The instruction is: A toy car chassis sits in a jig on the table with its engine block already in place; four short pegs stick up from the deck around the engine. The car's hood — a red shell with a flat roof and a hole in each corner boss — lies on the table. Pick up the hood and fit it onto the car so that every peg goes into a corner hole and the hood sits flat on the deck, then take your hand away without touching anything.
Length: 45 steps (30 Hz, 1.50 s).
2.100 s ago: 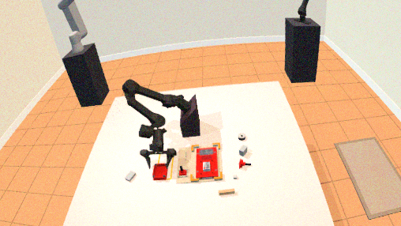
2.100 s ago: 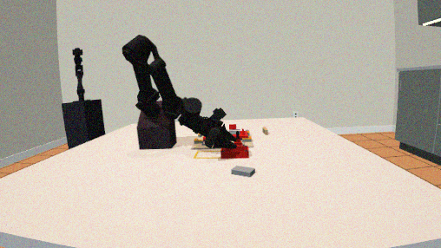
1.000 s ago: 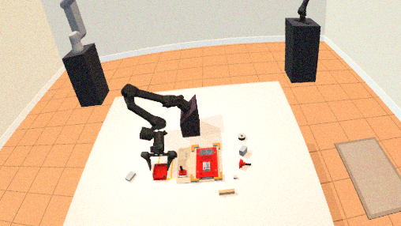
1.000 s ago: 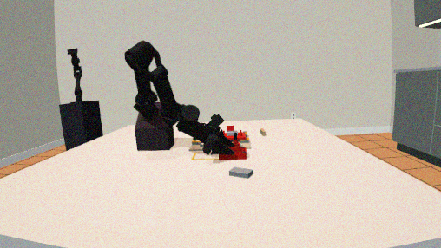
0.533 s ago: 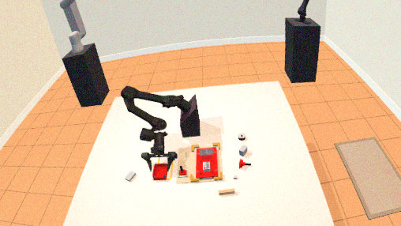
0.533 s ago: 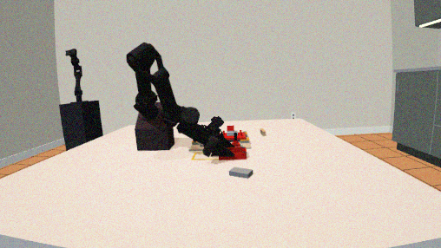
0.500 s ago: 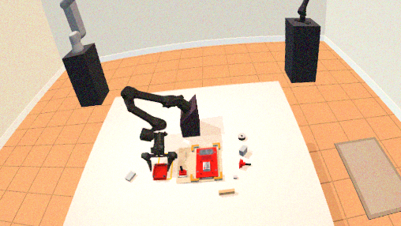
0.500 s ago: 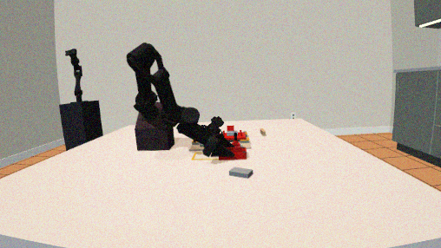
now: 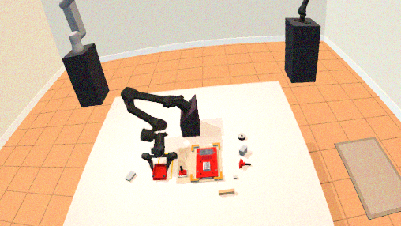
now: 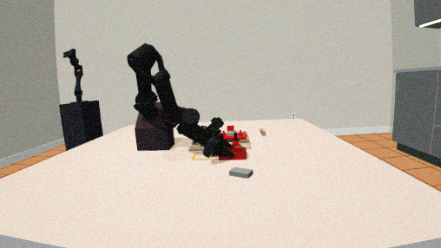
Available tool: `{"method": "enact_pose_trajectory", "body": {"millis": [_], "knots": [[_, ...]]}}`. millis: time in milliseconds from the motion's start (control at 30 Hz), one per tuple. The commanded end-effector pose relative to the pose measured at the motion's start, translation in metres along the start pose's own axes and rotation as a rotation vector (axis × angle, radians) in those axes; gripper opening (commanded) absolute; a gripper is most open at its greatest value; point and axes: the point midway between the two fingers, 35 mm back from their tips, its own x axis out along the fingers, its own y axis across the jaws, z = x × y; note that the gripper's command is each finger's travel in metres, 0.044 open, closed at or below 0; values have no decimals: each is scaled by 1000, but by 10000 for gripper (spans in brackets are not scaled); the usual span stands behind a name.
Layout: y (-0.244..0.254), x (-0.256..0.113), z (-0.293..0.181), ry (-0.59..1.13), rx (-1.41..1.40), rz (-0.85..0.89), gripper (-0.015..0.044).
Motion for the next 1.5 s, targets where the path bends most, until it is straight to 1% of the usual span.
{"method": "enact_pose_trajectory", "body": {"millis": [0,133,500,533,1200,1467], "knots": [[-1,0,0,1,0,-2,334],[-1,0,0,1,0,-2,307],[-2,-8,20,0,1,-1,19],[-2,-9,22,0,1,-1,0],[-1,-35,63,-2,2,-1,0],[0,-34,63,-3,57,-1,0]]}}
